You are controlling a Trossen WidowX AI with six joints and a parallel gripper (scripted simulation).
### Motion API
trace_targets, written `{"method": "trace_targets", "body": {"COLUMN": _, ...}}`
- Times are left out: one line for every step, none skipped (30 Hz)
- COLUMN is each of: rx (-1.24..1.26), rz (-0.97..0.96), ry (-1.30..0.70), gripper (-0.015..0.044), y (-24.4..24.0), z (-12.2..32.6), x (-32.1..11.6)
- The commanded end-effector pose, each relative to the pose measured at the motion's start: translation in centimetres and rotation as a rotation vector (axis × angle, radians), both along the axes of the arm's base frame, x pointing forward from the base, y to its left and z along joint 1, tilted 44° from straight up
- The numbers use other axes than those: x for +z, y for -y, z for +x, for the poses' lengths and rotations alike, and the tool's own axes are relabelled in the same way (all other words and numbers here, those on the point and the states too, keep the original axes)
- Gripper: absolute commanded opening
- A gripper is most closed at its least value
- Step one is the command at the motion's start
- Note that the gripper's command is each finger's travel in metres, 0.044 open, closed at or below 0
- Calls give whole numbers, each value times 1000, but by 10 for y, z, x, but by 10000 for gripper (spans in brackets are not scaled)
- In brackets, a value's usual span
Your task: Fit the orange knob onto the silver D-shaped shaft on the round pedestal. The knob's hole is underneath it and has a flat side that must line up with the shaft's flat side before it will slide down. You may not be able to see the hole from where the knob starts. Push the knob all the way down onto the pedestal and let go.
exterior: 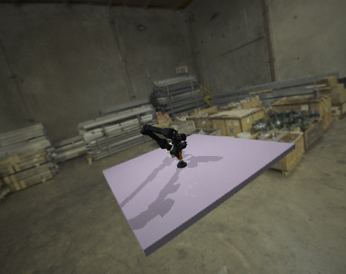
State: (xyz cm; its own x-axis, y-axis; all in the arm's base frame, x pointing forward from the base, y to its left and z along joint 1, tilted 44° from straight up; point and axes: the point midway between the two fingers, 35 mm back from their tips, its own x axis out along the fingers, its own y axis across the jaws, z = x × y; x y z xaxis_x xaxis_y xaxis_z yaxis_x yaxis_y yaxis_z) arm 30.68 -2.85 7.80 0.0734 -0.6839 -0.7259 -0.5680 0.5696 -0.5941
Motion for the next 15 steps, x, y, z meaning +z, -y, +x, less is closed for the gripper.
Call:
{"method": "trace_targets", "body": {"rx": -3, "rz": 1, "ry": 11, "gripper": 0, "y": -1, "z": 4, "x": 0}}
{"method": "trace_targets", "body": {"rx": -3, "rz": 1, "ry": 11, "gripper": 0, "y": 0, "z": 4, "x": 0}}
{"method": "trace_targets", "body": {"rx": -3, "rz": 1, "ry": 11, "gripper": 0, "y": 0, "z": 5, "x": 0}}
{"method": "trace_targets", "body": {"rx": -3, "rz": 1, "ry": 11, "gripper": 0, "y": 0, "z": 5, "x": 0}}
{"method": "trace_targets", "body": {"rx": -3, "rz": 1, "ry": 11, "gripper": 0, "y": 0, "z": 5, "x": 0}}
{"method": "trace_targets", "body": {"rx": -3, "rz": 1, "ry": 11, "gripper": 0, "y": 0, "z": 5, "x": 0}}
{"method": "trace_targets", "body": {"rx": -3, "rz": 1, "ry": 11, "gripper": 0, "y": 1, "z": 4, "x": 0}}
{"method": "trace_targets", "body": {"rx": -3, "rz": 1, "ry": 11, "gripper": 0, "y": 1, "z": 4, "x": 0}}
{"method": "trace_targets", "body": {"rx": -3, "rz": 1, "ry": 11, "gripper": 0, "y": 1, "z": 4, "x": 0}}
{"method": "trace_targets", "body": {"rx": -3, "rz": 1, "ry": 11, "gripper": 0, "y": 1, "z": 4, "x": 0}}
{"method": "trace_targets", "body": {"rx": -3, "rz": 1, "ry": 11, "gripper": 0, "y": 1, "z": 4, "x": 0}}
{"method": "trace_targets", "body": {"rx": -3, "rz": 1, "ry": 11, "gripper": 0, "y": 1, "z": 3, "x": 0}}
{"method": "trace_targets", "body": {"rx": -3, "rz": 1, "ry": 11, "gripper": 0, "y": 1, "z": 3, "x": 0}}
{"method": "trace_targets", "body": {"rx": -3, "rz": 1, "ry": 11, "gripper": 0, "y": 1, "z": 3, "x": 0}}
{"method": "trace_targets", "body": {"rx": -3, "rz": 1, "ry": 11, "gripper": 0, "y": 1, "z": 3, "x": 0}}
